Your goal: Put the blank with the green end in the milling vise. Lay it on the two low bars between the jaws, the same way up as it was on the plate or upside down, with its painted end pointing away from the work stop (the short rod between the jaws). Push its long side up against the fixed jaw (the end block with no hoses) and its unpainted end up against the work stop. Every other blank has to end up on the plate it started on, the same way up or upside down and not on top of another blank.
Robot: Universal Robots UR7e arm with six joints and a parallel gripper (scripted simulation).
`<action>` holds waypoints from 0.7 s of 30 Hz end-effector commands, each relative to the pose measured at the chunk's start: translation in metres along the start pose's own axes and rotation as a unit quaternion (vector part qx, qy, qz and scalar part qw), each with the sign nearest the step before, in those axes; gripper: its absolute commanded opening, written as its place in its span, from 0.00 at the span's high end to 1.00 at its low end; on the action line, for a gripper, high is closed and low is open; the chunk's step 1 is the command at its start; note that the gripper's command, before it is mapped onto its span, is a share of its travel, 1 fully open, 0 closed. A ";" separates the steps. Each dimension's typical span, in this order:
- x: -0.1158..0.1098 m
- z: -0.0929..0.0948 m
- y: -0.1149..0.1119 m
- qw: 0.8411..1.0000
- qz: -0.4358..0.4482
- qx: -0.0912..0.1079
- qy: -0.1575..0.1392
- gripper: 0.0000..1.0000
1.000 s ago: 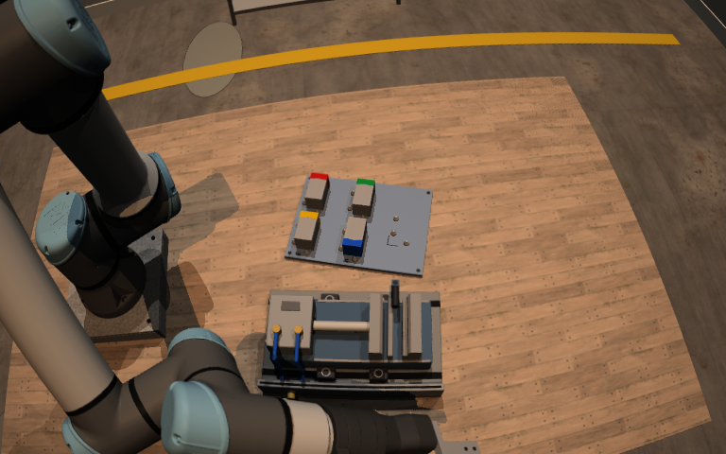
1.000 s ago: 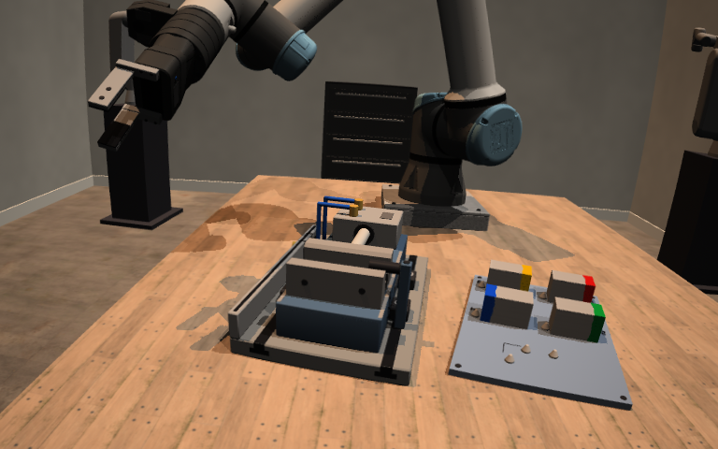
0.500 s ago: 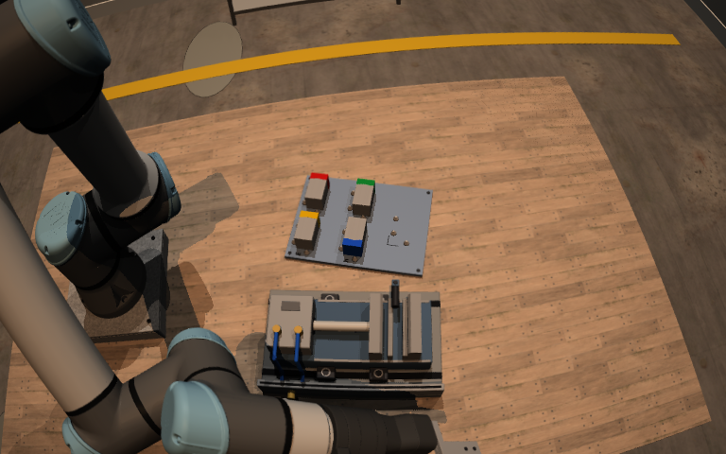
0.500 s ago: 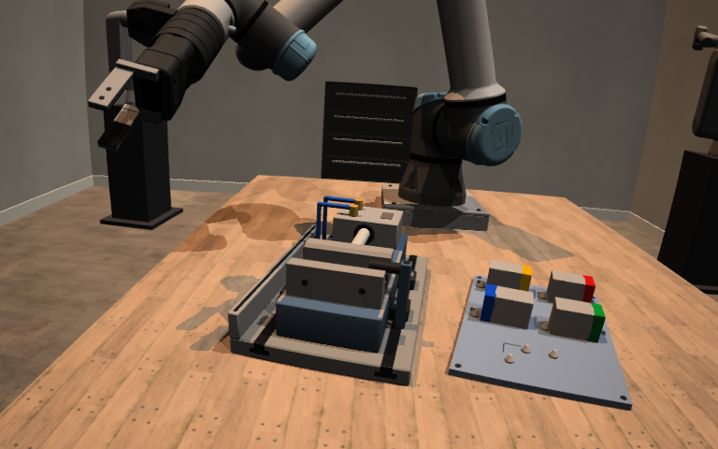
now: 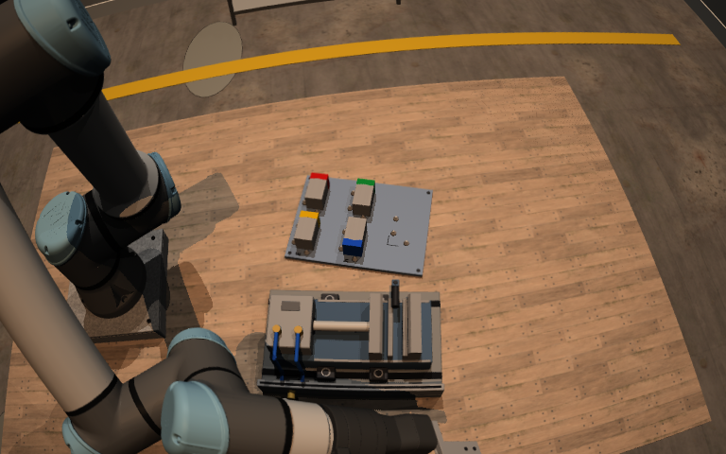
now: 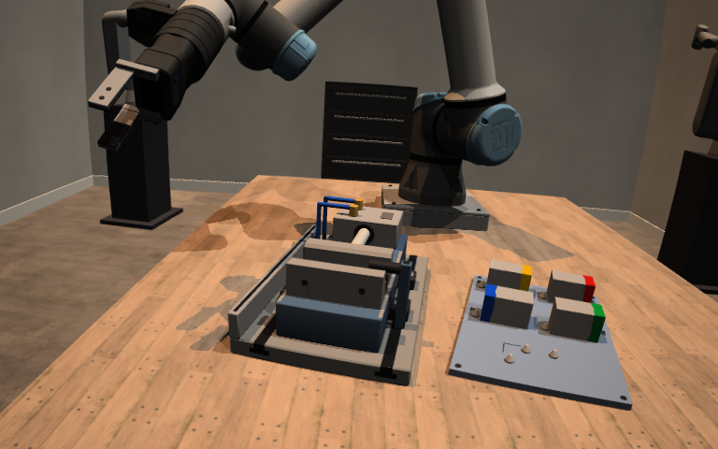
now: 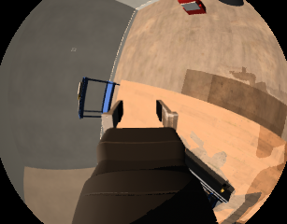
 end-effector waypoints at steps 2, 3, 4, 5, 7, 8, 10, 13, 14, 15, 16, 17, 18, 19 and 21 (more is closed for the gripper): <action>0.000 0.000 -0.001 1.000 -0.001 0.001 0.000 0.00; 0.000 0.000 -0.001 1.000 -0.001 0.001 0.000 0.00; 0.000 0.000 -0.001 1.000 -0.001 0.001 0.000 0.00; 0.000 0.000 -0.001 1.000 -0.001 0.001 0.000 0.00; 0.000 0.000 -0.001 1.000 -0.001 0.001 0.000 0.00; 0.000 0.000 -0.001 1.000 -0.001 0.001 0.000 0.00; 0.000 0.000 -0.001 1.000 -0.001 0.001 0.000 0.00; -0.007 -0.003 -0.004 1.000 0.010 -0.020 0.004 0.00; -0.015 -0.005 -0.007 0.999 0.020 -0.040 0.008 0.00; -0.022 -0.006 -0.010 0.998 0.030 -0.060 0.011 0.00; -0.030 -0.008 -0.014 0.996 0.041 -0.080 0.015 0.00; -0.037 -0.010 -0.017 0.993 0.051 -0.100 0.018 0.00; -0.037 -0.010 -0.017 0.993 0.051 -0.100 0.018 0.00; -0.037 -0.010 -0.017 0.993 0.051 -0.100 0.018 0.00; -0.037 -0.010 -0.017 0.993 0.051 -0.100 0.018 0.00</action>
Point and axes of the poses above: the point where the finger pads meet when closed, its own z axis out along the fingers, its own y axis across the jaws, x = y × z, the point moved 7 cm from there along -z, back along the fingers, and after that the axes turned 13 degrees about z, right-handed, at the moved point
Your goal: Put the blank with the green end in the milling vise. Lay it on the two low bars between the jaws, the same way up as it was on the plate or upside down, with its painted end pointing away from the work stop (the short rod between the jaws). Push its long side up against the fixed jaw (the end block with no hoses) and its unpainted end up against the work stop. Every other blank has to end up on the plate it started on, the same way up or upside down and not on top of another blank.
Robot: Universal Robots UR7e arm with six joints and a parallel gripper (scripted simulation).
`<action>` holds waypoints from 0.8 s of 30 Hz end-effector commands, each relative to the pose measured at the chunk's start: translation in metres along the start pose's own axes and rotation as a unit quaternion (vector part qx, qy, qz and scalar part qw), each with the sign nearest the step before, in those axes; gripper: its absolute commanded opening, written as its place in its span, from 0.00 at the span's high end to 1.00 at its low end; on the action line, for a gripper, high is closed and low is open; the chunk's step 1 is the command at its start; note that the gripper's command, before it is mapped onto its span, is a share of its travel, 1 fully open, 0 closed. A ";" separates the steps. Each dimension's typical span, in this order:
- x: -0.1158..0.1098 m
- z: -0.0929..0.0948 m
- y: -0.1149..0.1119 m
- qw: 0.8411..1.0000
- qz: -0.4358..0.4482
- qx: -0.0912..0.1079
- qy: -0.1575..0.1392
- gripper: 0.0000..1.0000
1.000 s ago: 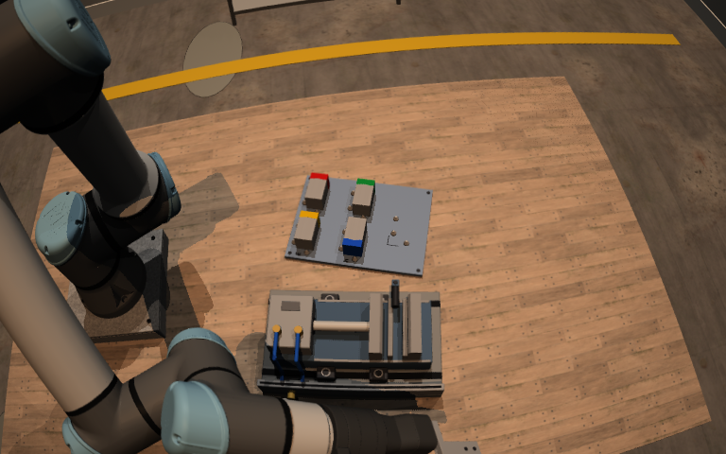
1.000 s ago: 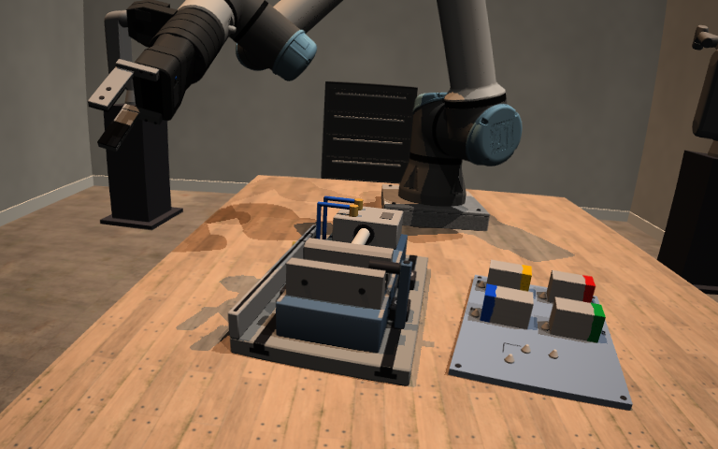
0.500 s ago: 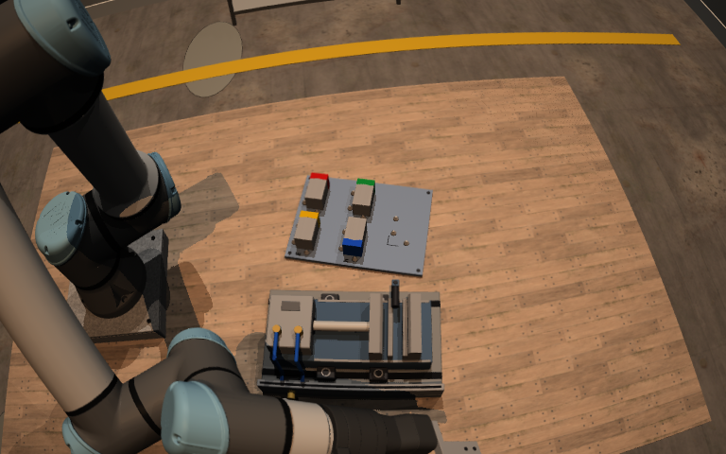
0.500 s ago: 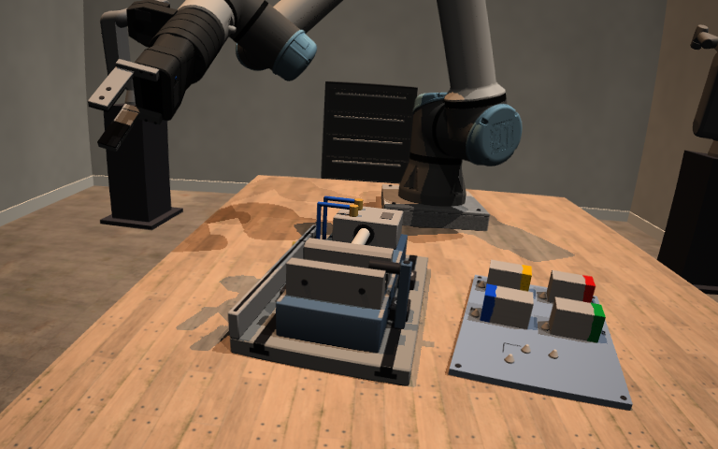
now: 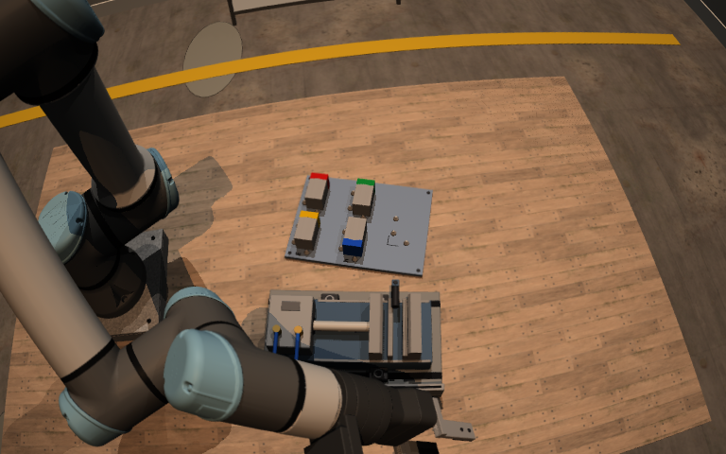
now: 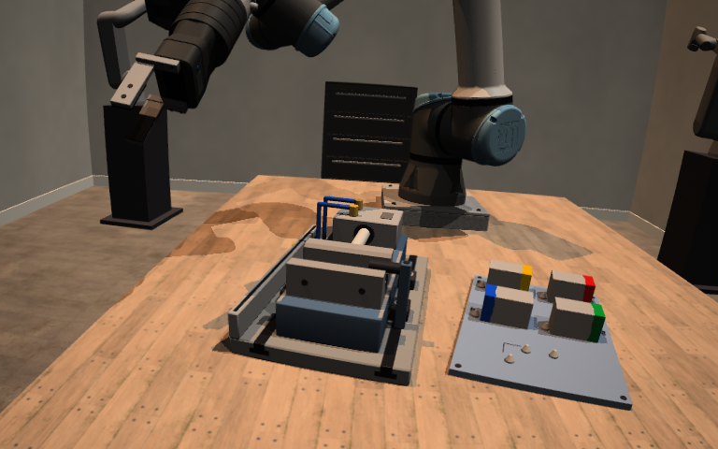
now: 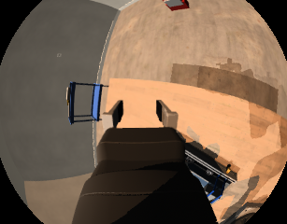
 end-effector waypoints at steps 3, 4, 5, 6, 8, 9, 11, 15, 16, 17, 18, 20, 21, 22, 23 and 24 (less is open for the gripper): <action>-0.010 -0.003 -0.005 0.999 0.016 -0.035 0.004 0.00; -0.010 -0.003 -0.005 0.999 0.016 -0.035 0.004 0.00; -0.010 -0.003 -0.005 0.999 0.016 -0.035 0.004 0.00; -0.010 -0.003 -0.005 0.999 0.016 -0.035 0.004 0.00; -0.010 -0.003 -0.005 0.999 0.016 -0.035 0.004 0.00; -0.016 -0.005 -0.007 0.998 0.024 -0.049 0.008 0.00; -0.031 -0.009 -0.012 0.995 0.044 -0.090 0.015 0.00; -0.045 -0.013 -0.017 0.989 0.065 -0.130 0.022 0.00; -0.045 -0.013 -0.017 0.989 0.065 -0.130 0.022 0.00; -0.045 -0.013 -0.017 0.989 0.065 -0.130 0.022 0.00; -0.045 -0.013 -0.017 0.989 0.065 -0.130 0.022 0.00; -0.045 -0.013 -0.017 0.989 0.065 -0.130 0.022 0.00; -0.045 -0.013 -0.017 0.989 0.065 -0.130 0.022 0.00; -0.045 -0.013 -0.017 0.989 0.065 -0.130 0.022 0.00; -0.045 -0.013 -0.017 0.989 0.065 -0.130 0.022 0.00; -0.045 -0.013 -0.017 0.989 0.065 -0.130 0.022 0.00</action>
Point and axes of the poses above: the point where the finger pads meet when closed, its own z axis out along the fingers, its own y axis across the jaws, x = y × z, the point moved 7 cm from there along -z, back along the fingers, and after that the axes turned 13 degrees about z, right-handed, at the moved point
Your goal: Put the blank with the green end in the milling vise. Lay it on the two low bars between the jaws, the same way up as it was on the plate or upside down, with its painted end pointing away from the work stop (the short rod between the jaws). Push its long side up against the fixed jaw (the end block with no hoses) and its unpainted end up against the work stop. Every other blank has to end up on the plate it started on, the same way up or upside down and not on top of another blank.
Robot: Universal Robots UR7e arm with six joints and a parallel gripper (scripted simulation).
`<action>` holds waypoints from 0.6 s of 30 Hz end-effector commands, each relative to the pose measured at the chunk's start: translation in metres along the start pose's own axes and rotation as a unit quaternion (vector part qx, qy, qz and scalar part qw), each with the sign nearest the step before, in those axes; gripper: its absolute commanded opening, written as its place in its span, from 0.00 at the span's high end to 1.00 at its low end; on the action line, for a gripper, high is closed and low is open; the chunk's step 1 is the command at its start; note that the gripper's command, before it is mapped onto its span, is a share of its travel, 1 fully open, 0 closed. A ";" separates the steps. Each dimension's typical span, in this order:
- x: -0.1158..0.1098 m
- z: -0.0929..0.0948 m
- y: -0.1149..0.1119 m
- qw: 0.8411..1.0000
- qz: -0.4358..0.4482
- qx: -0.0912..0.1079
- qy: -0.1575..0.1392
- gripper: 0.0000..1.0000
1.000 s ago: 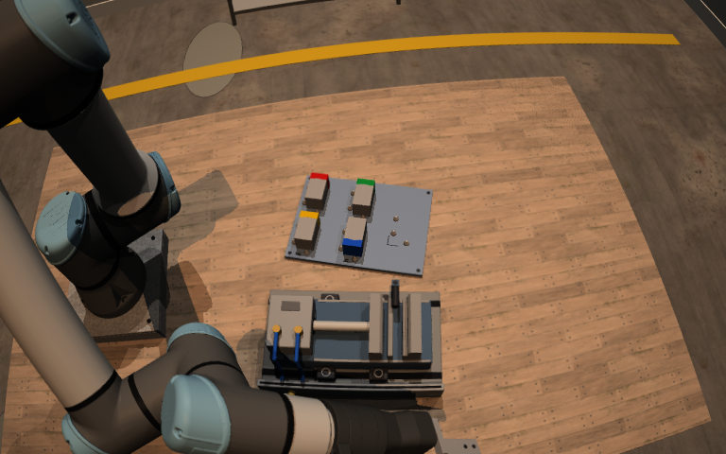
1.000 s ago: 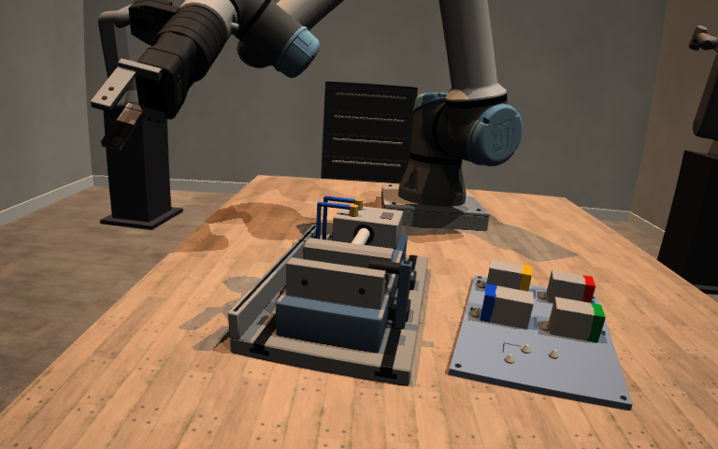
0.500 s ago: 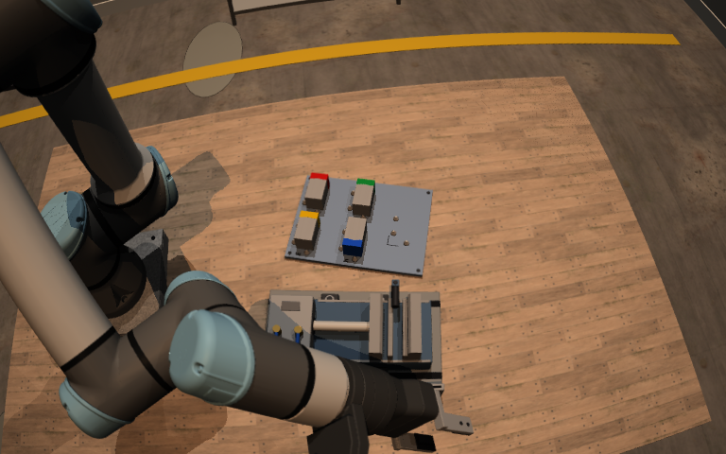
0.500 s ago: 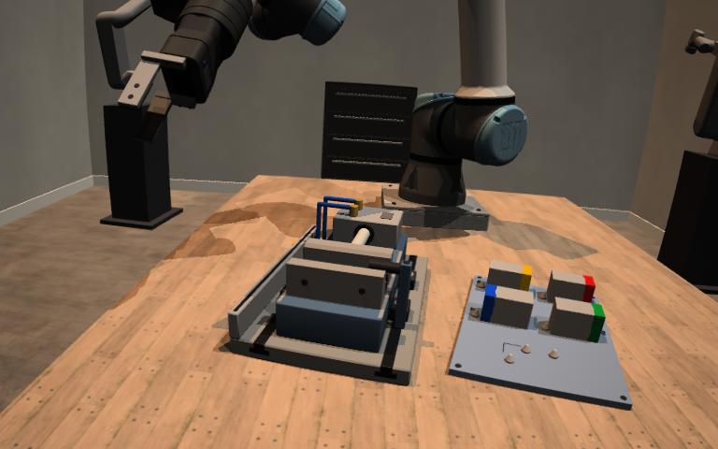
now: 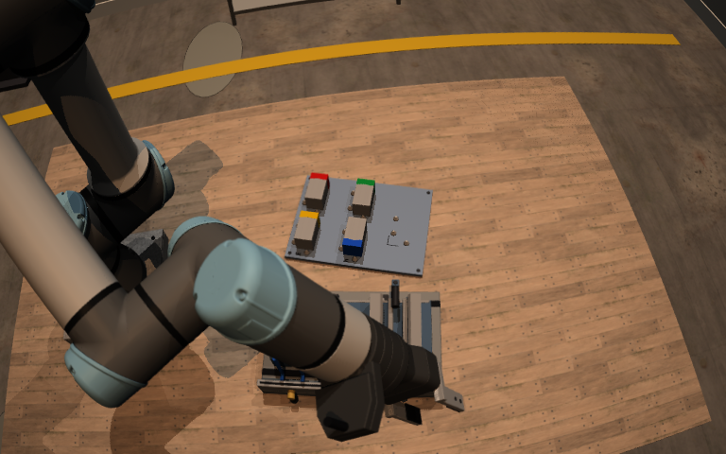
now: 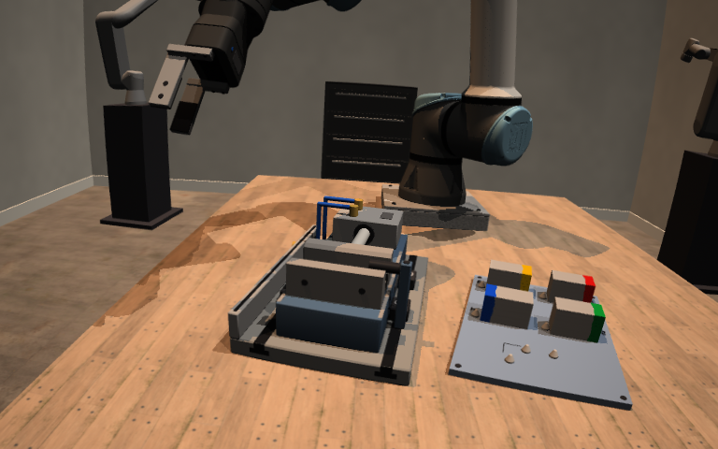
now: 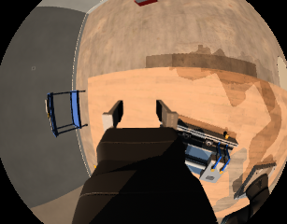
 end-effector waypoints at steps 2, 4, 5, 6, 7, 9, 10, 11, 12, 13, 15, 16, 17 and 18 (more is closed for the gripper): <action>-0.007 -0.003 -0.002 1.000 0.011 -0.021 0.004 0.00; -0.022 -0.007 -0.004 0.998 0.031 -0.062 0.011 0.00; -0.029 -0.009 -0.005 0.996 0.042 -0.082 0.015 0.00; -0.036 -0.011 -0.006 0.993 0.052 -0.102 0.018 0.00; -0.036 -0.011 -0.006 0.993 0.052 -0.102 0.018 0.00; -0.036 -0.011 -0.006 0.993 0.052 -0.102 0.018 0.00; -0.036 -0.011 -0.006 0.993 0.052 -0.102 0.018 0.00; -0.036 -0.011 -0.006 0.993 0.052 -0.102 0.018 0.00; -0.036 -0.011 -0.006 0.993 0.052 -0.102 0.018 0.00; -0.036 -0.011 -0.006 0.993 0.052 -0.102 0.018 0.00; -0.036 -0.011 -0.006 0.993 0.052 -0.102 0.018 0.00; -0.036 -0.011 -0.006 0.993 0.052 -0.102 0.018 0.00; -0.036 -0.011 -0.006 0.993 0.052 -0.102 0.018 0.00; -0.036 -0.011 -0.006 0.993 0.052 -0.102 0.018 0.00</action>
Point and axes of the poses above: the point where the finger pads meet when closed, its own z axis out along the fingers, its own y axis across the jaws, x = y × z, the point moved 7 cm from there along -z, back along the fingers, and after that the axes turned 13 degrees about z, right-handed, at the moved point
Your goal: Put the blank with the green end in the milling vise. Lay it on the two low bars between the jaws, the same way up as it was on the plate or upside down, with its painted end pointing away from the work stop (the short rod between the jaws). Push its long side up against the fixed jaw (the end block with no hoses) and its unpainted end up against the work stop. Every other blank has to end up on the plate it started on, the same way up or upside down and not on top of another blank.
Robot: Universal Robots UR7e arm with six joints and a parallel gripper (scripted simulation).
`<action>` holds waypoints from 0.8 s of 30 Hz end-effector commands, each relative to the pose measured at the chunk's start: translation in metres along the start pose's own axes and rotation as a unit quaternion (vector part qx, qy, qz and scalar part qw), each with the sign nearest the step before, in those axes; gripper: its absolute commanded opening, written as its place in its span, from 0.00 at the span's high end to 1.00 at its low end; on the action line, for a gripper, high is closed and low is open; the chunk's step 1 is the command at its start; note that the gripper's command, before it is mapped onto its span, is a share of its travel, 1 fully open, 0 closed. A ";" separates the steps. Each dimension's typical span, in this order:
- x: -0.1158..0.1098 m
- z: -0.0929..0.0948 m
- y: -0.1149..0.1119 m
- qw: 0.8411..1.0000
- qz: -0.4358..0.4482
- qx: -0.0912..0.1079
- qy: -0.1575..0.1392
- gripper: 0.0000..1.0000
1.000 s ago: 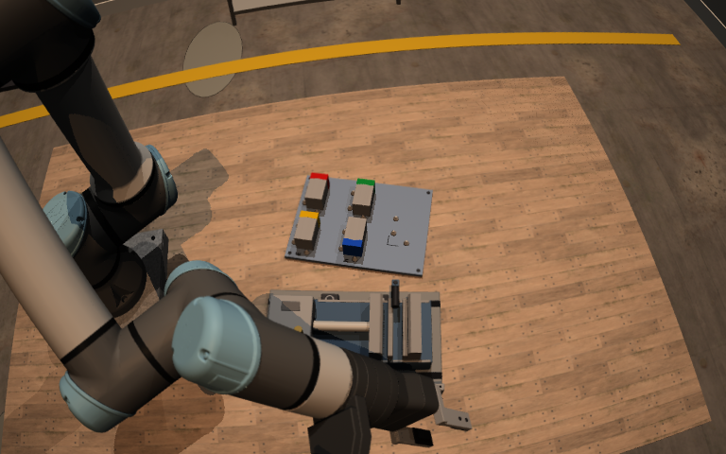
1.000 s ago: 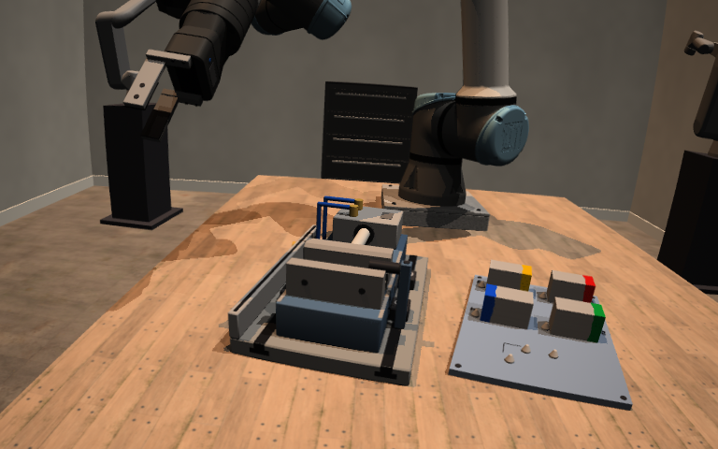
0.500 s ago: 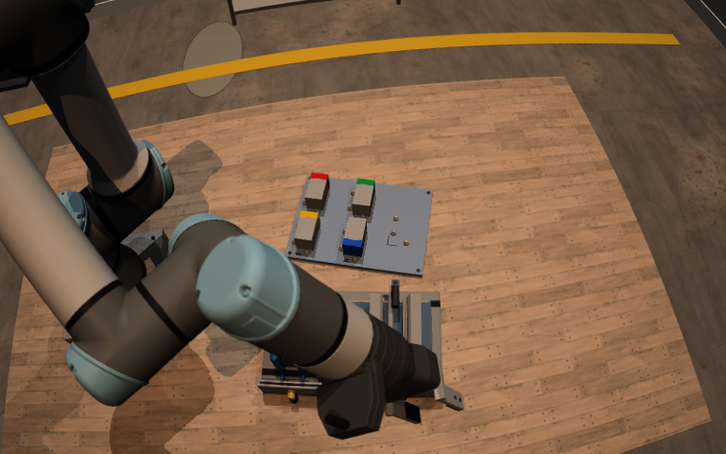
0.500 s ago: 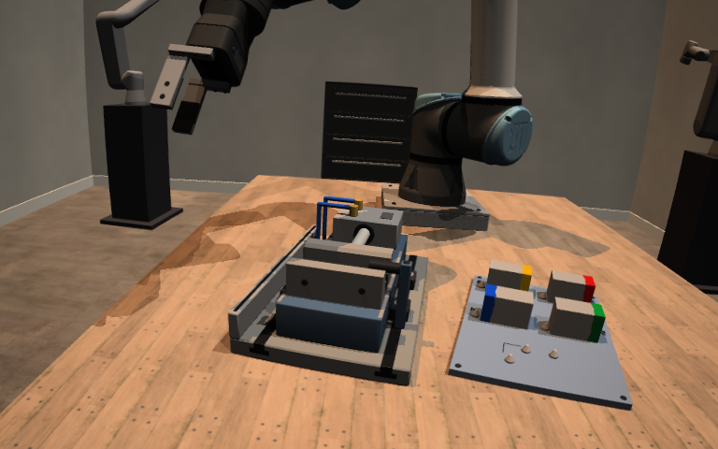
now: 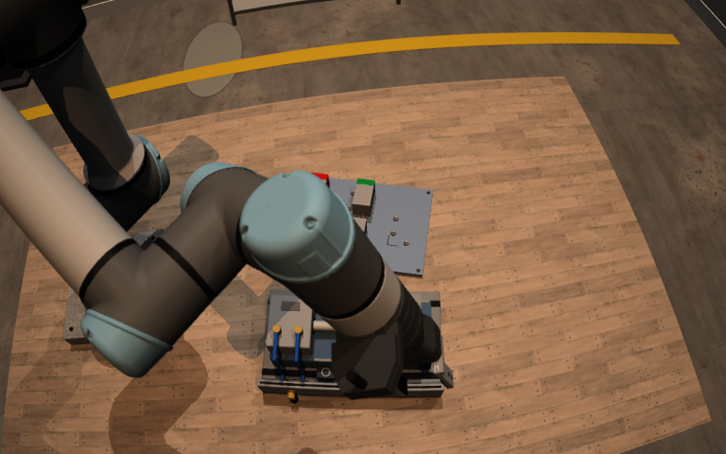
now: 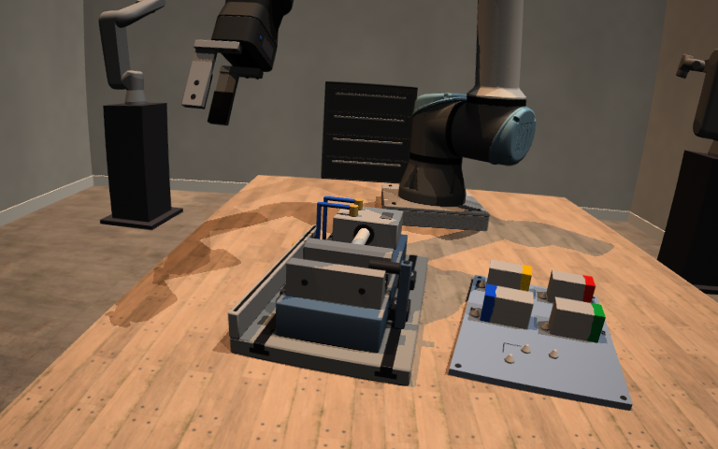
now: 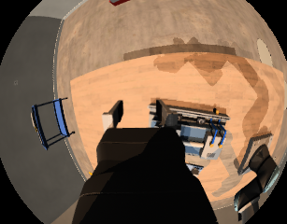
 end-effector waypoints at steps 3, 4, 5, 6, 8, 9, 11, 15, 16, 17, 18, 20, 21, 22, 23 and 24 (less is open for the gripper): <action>-0.020 -0.007 0.000 0.998 0.031 -0.060 0.011 0.00; -0.027 -0.009 0.000 0.996 0.041 -0.080 0.014 0.00; -0.034 -0.010 0.000 0.993 0.051 -0.100 0.018 0.00; -0.034 -0.010 0.000 0.993 0.051 -0.100 0.018 0.00; -0.034 -0.010 0.000 0.993 0.051 -0.100 0.018 0.00; -0.034 -0.010 0.000 0.993 0.051 -0.100 0.018 0.00; -0.034 -0.010 0.000 0.993 0.051 -0.100 0.018 0.00; -0.034 -0.010 0.000 0.993 0.051 -0.100 0.018 0.00; -0.034 -0.010 0.000 0.993 0.051 -0.100 0.018 0.00; -0.034 -0.010 0.000 0.993 0.051 -0.100 0.018 0.00; -0.040 -0.012 0.001 0.992 0.058 -0.113 0.020 0.00; -0.053 -0.015 0.002 0.986 0.076 -0.149 0.026 0.00; -0.060 -0.017 0.003 0.982 0.085 -0.168 0.029 0.00; -0.067 -0.018 0.003 0.978 0.094 -0.186 0.032 0.00; -0.067 -0.018 0.003 0.978 0.094 -0.186 0.032 0.00; -0.067 -0.018 0.003 0.978 0.094 -0.186 0.032 0.00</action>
Point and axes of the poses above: the point where the finger pads meet when closed, its own z axis out along the fingers, its own y axis across the jaws, x = y × z, the point moved 7 cm from there along -z, back along the fingers, and after that the axes turned 13 degrees about z, right-handed, at the moved point
